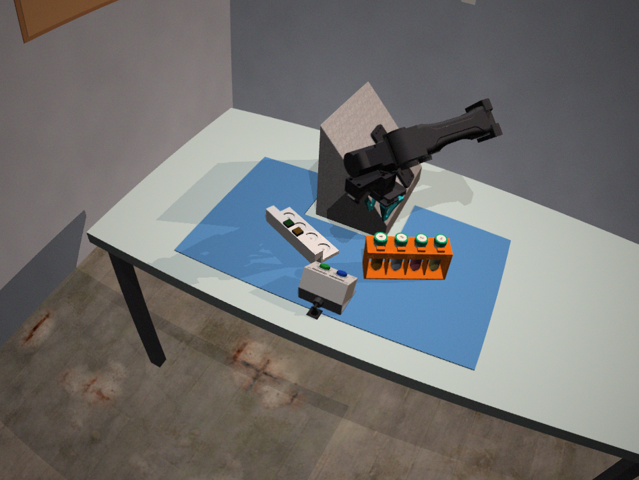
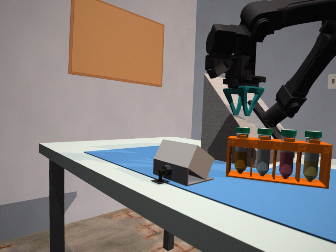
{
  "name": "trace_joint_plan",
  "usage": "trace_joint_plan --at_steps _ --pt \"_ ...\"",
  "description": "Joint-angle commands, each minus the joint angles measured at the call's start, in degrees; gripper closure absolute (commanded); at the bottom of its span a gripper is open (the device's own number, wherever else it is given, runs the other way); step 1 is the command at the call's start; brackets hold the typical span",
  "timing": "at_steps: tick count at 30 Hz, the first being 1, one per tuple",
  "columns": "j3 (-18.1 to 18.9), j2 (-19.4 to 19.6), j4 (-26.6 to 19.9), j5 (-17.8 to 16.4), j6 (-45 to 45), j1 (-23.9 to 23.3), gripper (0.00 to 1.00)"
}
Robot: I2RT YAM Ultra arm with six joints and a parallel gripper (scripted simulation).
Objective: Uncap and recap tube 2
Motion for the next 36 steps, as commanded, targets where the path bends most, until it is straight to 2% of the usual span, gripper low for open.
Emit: trace_joint_plan --at_steps 1,2,3,4,5,6,7,8,10,12,13,14,15,16,17,18,19,20,21,24,27,29,36 --pt "0.06 -1.65 -1.02 -1.00 14.30 -0.03 0.51" --pt "-0.07 -2.96 -1.35 -1.33 19.86 0.88 0.51" --pt "-0.07 -2.96 -1.36 -1.34 20.26 0.86 0.51" --pt "-0.14 -4.24 -1.69 -1.66 25.99 1.79 0.51" --pt "-0.13 -4.24 -1.71 -1.67 26.24 1.77 0.51" --pt "-0.15 -5.49 -2.04 -1.99 32.15 2.70 0.51" --pt "-0.14 -5.48 -2.05 -1.99 32.26 2.69 0.51" --pt "-0.10 -6.70 -2.38 -2.30 38.25 3.64 0.51" --pt "-0.10 -6.70 -2.38 -2.30 38.25 3.64 0.51" --pt "0.19 -9.03 -3.05 -2.88 49.78 5.56 0.51" --pt "0.17 -9.03 -3.04 -2.90 50.54 5.56 0.51" --pt "0.41 -10.14 -3.37 -3.16 56.23 6.54 0.51" --pt "0.40 -10.14 -3.36 -3.17 56.70 6.53 0.51" --pt "0.70 -11.21 -3.69 -3.42 62.32 7.53 0.51" --pt "0.68 -11.22 -3.67 -3.44 62.89 7.53 0.51" --pt "1.03 -12.24 -3.99 -3.67 68.45 8.53 0.51" --pt "1.02 -12.25 -3.97 -3.69 69.11 8.53 0.51" --pt "1.42 -13.23 -4.26 -3.91 74.70 9.55 0.51" --pt "1.41 -13.24 -4.25 -3.92 75.37 9.55 0.51" --pt "2.38 -15.08 -4.78 -4.34 87.33 11.62 0.51" --pt "2.37 -15.09 -4.77 -4.34 87.97 11.62 0.51" --pt "3.11 -16.19 -5.08 -4.58 99.30 12.99 0.51" --pt "3.11 -16.19 -5.10 -4.58 99.28 12.98 0.51"
